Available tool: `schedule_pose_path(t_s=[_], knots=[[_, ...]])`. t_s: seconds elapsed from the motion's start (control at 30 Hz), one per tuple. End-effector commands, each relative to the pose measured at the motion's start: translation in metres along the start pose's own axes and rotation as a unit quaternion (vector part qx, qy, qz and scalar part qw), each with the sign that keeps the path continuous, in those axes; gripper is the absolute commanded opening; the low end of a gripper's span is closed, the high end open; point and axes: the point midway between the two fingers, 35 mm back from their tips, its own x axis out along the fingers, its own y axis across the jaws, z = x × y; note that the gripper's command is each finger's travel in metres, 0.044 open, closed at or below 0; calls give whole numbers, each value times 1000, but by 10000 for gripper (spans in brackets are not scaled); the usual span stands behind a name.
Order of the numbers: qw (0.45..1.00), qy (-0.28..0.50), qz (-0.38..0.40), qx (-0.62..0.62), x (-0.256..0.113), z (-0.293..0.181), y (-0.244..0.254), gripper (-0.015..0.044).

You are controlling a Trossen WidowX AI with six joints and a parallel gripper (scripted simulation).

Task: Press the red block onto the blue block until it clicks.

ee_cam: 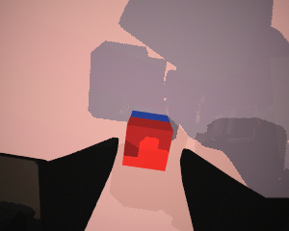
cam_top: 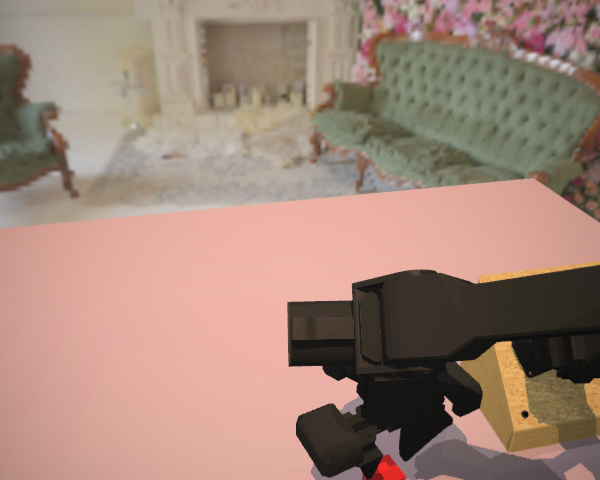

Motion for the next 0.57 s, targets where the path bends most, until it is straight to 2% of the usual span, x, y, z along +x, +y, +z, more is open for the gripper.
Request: schedule_pose_path(t_s=[0.0, 0.07, 0.13, 0.53], knots=[[1000, -7, 5, -3, -47, 4, 4, 220], [1000, -3, 5, -3, -74, 1, 1, 220], [1000, -1, 6, -3, -84, 0, 0, 220], [1000, -1, 6, -3, -84, 4, 4, 220]])
